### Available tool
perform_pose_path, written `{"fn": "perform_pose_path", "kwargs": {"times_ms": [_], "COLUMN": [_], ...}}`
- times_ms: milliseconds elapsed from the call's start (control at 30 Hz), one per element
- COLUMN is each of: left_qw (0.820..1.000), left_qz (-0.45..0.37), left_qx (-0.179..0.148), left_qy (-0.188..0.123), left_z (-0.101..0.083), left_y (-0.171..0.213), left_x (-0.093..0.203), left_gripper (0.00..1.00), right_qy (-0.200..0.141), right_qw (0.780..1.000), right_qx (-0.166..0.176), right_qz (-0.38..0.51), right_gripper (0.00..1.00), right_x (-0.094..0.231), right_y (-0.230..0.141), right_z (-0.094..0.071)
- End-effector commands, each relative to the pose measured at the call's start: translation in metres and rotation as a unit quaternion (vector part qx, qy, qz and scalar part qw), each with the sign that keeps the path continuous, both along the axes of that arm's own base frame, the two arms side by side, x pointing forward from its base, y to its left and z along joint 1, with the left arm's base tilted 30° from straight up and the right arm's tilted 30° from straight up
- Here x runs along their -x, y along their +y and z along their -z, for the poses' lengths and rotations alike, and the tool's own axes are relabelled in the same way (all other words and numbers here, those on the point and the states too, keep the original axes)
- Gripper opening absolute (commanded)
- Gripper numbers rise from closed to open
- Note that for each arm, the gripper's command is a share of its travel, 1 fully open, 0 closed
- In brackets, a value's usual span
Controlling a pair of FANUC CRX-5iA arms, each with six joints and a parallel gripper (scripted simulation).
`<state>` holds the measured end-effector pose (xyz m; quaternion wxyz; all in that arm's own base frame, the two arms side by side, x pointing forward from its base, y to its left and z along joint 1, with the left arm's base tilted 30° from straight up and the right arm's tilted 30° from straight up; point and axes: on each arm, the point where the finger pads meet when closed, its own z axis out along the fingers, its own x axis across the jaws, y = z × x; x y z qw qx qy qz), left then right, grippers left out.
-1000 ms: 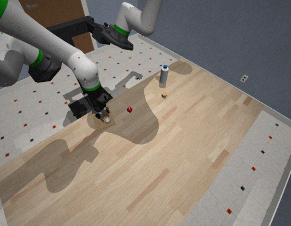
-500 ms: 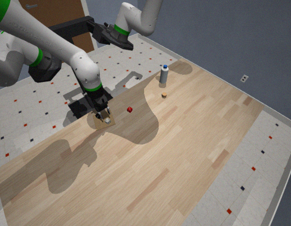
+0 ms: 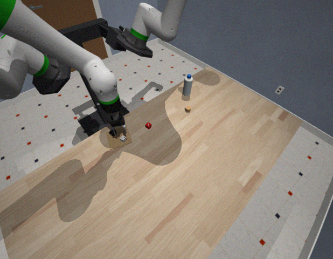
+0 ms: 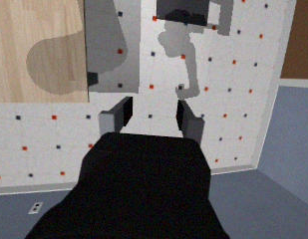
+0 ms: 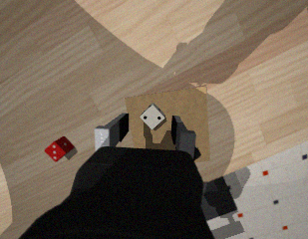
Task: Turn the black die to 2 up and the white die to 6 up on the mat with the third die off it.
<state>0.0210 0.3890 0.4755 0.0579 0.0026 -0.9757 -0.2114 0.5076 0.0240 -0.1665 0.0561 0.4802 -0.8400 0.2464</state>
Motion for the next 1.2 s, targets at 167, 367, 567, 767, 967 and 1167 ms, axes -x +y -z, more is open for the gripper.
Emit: {"fn": "perform_pose_path", "kwargs": {"times_ms": [167, 367, 567, 767, 967, 1167], "left_qw": [1.0, 1.0, 1.0, 1.0, 1.0, 1.0], "left_qz": [0.0, 0.0, 0.0, 0.0, 0.0, 0.0], "left_qx": [-0.001, -0.001, -0.001, -0.001, -0.001, -0.001], "left_qy": [0.0, 0.0, 0.0, 0.0, 0.0, 0.0], "left_z": [-0.0009, -0.0009, -0.0009, -0.0009, -0.0009, -0.0009], "left_y": [-0.0001, -0.0001, -0.0001, -0.0001, -0.0001, -0.0001], "left_x": [-0.0001, -0.0001, -0.0001, -0.0001, -0.0001, -0.0001], "left_gripper": [1.0, 1.0, 1.0, 1.0, 1.0, 1.0], "right_qy": [-0.075, -0.132, -0.171, -0.186, -0.186, -0.186], "right_qw": [0.99, 0.965, 0.938, 0.926, 0.926, 0.926], "right_qx": [-0.018, -0.037, -0.05, -0.055, -0.055, -0.055], "right_qz": [0.117, 0.223, 0.297, 0.324, 0.324, 0.324], "right_gripper": [1.0, 1.0, 1.0, 1.0, 0.87, 0.87], "right_x": [0.0005, 0.0028, 0.005, 0.0059, 0.0059, 0.0059], "right_y": [0.0004, 0.0013, 0.0027, 0.0034, 0.0034, 0.0034], "right_z": [-0.0001, 0.0009, 0.0022, 0.0028, 0.0028, 0.0028]}}
